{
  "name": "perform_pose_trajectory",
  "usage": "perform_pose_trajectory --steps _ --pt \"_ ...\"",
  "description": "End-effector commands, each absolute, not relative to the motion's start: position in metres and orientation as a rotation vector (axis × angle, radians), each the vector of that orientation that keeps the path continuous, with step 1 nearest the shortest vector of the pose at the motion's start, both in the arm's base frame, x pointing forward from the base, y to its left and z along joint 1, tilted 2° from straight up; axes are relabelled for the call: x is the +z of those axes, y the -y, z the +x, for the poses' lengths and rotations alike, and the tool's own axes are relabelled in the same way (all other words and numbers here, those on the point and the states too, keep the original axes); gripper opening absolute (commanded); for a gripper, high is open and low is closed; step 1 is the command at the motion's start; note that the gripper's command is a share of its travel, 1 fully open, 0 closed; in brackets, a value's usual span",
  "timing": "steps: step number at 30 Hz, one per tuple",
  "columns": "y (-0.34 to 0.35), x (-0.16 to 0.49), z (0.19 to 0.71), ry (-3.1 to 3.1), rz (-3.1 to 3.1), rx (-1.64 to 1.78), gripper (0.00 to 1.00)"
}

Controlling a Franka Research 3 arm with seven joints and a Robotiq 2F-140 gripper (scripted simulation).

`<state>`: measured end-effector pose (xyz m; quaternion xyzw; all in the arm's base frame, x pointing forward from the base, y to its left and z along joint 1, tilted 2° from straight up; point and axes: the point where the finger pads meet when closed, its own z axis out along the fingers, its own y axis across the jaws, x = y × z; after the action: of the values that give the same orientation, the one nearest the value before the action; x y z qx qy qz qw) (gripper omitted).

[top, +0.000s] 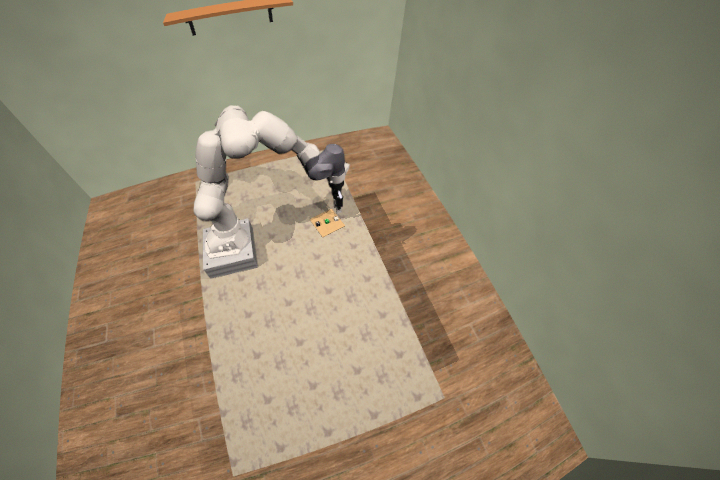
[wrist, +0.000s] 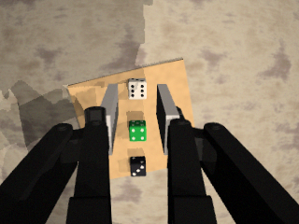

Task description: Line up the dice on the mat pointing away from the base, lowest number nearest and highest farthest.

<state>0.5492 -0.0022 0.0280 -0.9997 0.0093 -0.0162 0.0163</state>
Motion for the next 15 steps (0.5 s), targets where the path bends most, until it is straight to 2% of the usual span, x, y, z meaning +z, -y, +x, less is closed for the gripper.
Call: perform_pose_trajectory --steps 1,8,9,15 --pt "0.0026 0.0338 0.5392 -0.004 -3.105 -0.005 0.21" --pt "0.0028 0.0394 0.5392 -0.004 -3.105 -0.005 0.21" --pt "0.0028 0.0394 0.5392 -0.004 -3.105 -0.005 1.0" --pt "0.0028 0.0394 0.5392 -0.004 -3.105 -0.005 1.0"
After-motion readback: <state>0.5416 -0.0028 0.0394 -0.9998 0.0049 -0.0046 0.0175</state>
